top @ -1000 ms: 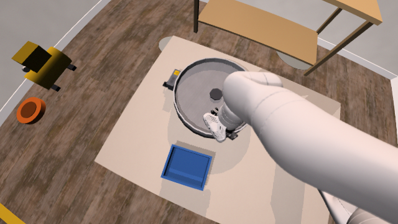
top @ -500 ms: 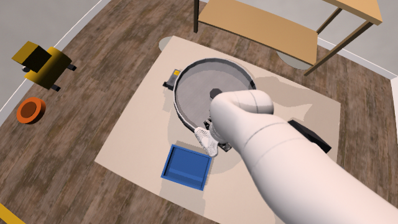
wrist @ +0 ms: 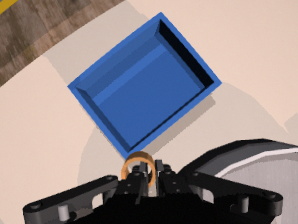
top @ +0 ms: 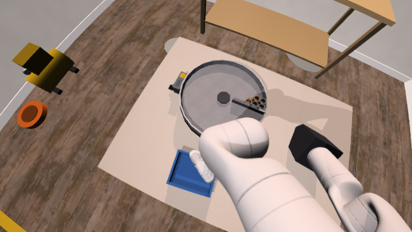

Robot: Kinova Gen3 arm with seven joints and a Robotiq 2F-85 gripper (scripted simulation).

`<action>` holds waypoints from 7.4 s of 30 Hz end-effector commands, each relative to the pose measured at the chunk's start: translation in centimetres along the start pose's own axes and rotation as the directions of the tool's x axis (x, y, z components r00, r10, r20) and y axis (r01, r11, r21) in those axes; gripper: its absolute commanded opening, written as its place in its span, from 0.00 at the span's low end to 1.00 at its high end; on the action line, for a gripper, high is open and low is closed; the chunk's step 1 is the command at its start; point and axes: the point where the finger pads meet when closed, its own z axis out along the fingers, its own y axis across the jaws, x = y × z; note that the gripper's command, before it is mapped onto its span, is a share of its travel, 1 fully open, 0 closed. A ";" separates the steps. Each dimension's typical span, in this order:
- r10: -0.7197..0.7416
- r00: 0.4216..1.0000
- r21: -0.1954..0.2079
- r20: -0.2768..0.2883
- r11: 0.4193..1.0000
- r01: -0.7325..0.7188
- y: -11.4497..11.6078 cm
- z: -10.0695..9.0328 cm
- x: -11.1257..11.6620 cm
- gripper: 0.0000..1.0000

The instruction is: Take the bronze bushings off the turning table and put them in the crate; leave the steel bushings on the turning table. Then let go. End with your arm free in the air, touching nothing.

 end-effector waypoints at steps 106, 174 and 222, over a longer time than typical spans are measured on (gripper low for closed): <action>-0.007 1.000 -0.008 -0.001 1.000 0.007 -2.1 8.5 5.6 0.00; -0.006 1.000 -0.007 -0.001 1.000 0.006 -2.0 11.6 5.6 0.00; -0.006 1.000 -0.007 0.000 1.000 0.006 -2.0 11.7 5.6 0.16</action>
